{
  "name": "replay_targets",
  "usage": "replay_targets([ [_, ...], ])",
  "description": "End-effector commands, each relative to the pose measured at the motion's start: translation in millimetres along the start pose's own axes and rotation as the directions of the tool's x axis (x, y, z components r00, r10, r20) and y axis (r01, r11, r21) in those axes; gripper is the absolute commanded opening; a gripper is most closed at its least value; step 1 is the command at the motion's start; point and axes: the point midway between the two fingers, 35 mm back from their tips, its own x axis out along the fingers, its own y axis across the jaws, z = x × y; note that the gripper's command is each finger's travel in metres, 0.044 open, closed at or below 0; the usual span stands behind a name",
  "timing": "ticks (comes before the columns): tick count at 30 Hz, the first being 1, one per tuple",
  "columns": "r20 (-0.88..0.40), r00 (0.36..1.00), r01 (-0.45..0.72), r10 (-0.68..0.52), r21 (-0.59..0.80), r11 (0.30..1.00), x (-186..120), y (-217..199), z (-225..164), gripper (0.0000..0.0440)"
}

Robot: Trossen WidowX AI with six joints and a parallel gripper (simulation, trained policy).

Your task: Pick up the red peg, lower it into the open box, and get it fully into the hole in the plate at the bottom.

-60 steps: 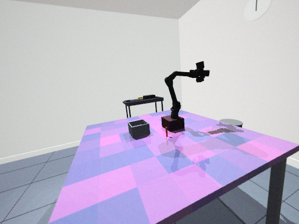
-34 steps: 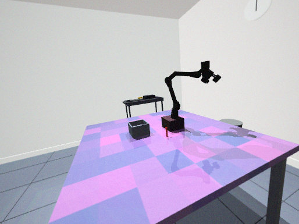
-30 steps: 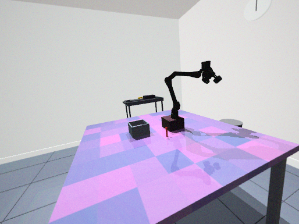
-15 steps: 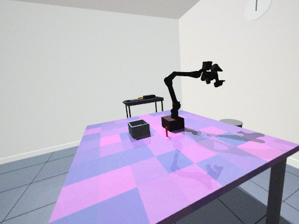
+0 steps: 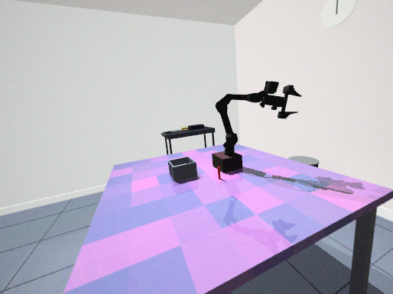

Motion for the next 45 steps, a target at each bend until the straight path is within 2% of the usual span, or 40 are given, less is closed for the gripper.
replay_targets([
  [1,-0.061,0.998,-0.018,0.022,0.074,0.997,-9,5,-14,0.044],
  [10,-0.231,0.966,-0.035,0.113,0.319,0.947,-37,28,-58,0.044],
  [20,-0.393,0.893,0.044,0.218,0.559,0.828,-75,54,-98,0.044],
  [33,-0.554,0.755,0.272,0.351,0.751,0.601,-133,86,-136,0.044],
  [45,-0.65,0.6,0.543,0.467,0.759,0.359,-190,113,-157,0.044],
])
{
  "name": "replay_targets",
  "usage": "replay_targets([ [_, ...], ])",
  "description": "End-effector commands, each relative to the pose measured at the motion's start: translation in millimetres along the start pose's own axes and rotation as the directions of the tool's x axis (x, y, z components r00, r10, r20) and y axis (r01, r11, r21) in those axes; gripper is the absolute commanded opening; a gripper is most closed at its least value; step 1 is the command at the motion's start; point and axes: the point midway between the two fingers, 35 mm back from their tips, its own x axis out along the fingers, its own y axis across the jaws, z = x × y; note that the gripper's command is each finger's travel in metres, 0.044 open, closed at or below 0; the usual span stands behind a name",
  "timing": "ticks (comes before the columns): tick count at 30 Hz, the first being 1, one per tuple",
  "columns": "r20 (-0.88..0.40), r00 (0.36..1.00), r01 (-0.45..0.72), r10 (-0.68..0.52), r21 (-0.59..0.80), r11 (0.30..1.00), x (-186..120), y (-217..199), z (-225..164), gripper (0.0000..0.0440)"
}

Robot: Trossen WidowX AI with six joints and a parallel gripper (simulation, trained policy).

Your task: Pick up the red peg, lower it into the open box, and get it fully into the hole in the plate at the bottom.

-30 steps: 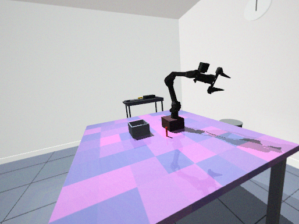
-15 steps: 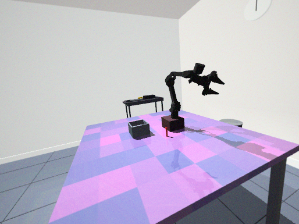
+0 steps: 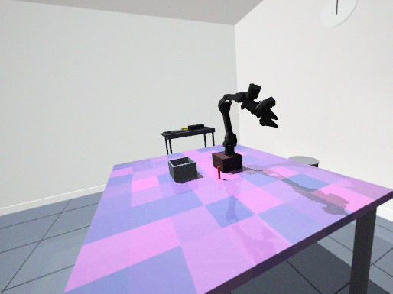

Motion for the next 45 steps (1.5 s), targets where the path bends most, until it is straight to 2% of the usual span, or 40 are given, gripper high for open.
replay_targets([
  [1,-0.042,0.999,0.033,-0.029,0.082,0.996,-6,-8,-12,0.044],
  [10,-0.184,0.979,0.142,-0.083,0.337,0.931,-19,-26,-54,0.044],
  [20,-0.337,0.935,0.296,-0.111,0.57,0.766,-36,-37,-101,0.044],
  [33,-0.521,0.849,0.501,-0.084,0.746,0.438,-60,-36,-161,0.044],
  [45,-0.659,0.752,0.656,0.013,0.75,0.078,-78,-16,-214,0.044],
])
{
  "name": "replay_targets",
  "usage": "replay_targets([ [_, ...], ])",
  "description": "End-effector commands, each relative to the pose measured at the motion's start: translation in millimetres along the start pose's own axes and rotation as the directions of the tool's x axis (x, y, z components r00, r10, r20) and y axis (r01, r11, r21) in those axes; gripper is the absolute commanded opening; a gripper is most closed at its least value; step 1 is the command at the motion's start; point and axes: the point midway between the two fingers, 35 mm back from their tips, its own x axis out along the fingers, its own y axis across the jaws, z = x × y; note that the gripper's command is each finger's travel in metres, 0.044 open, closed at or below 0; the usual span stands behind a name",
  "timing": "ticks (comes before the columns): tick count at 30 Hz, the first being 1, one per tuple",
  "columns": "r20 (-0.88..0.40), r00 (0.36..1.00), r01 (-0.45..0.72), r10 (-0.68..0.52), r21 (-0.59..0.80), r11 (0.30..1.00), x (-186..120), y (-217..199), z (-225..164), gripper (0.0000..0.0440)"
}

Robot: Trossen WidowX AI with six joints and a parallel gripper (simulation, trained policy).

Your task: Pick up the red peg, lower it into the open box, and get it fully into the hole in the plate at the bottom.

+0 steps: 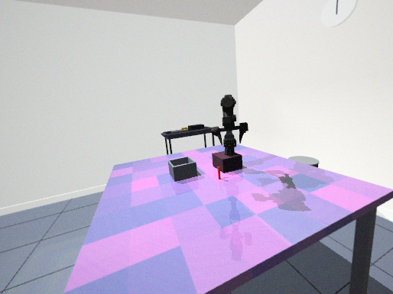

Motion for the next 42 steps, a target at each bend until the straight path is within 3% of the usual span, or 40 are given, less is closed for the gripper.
replay_targets([
  [1,-0.045,0.998,0.042,-0.038,0.085,0.996,7,-12,-9,0.044],
  [9,-0.158,0.981,0.161,-0.117,0.309,0.937,18,-39,-35,0.044],
  [18,-0.3,0.937,0.318,-0.18,0.515,0.796,27,-65,-68,0.044],
  [29,-0.485,0.846,0.52,-0.221,0.665,0.536,36,-88,-113,0.044],
  [42,-0.646,0.728,0.685,-0.231,0.702,0.195,57,-105,-163,0.0432],
])
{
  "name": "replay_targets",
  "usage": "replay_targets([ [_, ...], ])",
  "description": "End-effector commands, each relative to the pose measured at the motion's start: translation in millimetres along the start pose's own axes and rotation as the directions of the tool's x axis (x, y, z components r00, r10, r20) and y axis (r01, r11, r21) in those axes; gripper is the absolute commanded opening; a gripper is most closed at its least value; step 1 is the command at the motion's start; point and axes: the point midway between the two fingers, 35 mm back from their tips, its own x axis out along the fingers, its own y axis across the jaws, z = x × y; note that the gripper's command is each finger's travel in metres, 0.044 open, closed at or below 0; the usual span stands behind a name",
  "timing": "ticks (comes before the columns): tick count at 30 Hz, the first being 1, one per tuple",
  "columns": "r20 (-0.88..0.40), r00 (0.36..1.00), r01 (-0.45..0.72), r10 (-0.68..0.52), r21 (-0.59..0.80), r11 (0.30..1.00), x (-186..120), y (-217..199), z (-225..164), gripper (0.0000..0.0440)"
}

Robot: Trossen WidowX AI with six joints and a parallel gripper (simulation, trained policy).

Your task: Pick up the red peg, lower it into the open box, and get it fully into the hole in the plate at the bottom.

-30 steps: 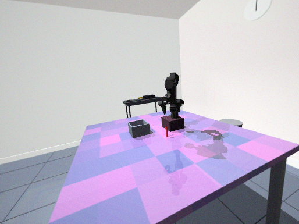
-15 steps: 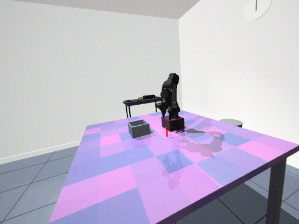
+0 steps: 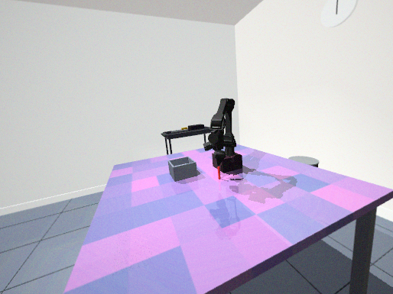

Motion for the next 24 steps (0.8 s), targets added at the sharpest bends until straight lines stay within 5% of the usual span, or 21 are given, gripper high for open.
replay_targets([
  [1,-0.003,0.999,0.035,-0.035,0.059,0.998,13,-4,0,0.0431],
  [17,0.032,0.999,0.012,-0.02,0.25,0.968,77,0,-8,0.0425],
  [24,0.008,1.0,0.018,-0.021,0.304,0.953,91,-3,-16,0.0287],
])
